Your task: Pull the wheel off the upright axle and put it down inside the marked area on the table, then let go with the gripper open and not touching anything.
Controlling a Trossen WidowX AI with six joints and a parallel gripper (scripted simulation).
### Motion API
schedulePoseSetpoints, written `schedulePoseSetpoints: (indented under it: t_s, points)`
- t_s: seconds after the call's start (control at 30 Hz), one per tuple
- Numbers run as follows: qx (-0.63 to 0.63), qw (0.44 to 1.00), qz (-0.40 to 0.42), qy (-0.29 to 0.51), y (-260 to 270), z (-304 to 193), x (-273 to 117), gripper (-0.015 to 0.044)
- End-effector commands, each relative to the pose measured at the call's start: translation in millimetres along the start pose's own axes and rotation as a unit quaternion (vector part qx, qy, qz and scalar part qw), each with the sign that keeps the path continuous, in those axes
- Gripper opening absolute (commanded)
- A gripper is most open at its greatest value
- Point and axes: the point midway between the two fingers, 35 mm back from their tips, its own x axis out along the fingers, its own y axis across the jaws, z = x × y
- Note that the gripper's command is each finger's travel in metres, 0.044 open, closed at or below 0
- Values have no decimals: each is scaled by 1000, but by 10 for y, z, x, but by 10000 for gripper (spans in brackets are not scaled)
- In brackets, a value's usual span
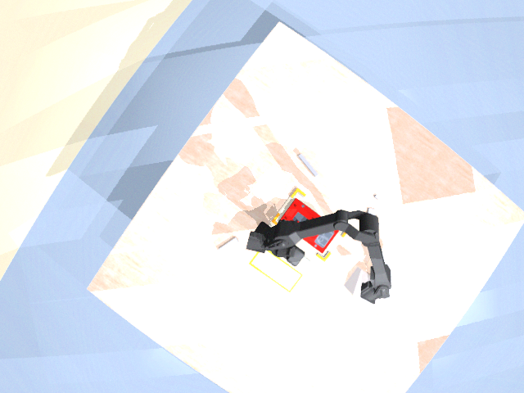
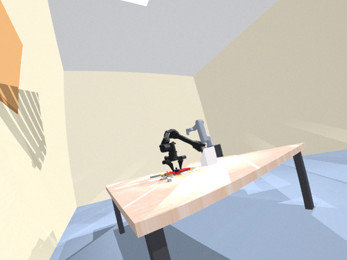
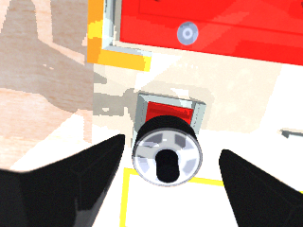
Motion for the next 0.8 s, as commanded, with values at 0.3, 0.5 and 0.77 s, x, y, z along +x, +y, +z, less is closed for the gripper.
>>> schedulePoseSetpoints:
  t_s: [0.3,0.5,0.77]
  points:
    - [0,1000,0,0,0,0,-11,227]
    - [0,1000,0,0,0,0,-11,187]
    - [0,1000,0,0,0,0,-16,55]
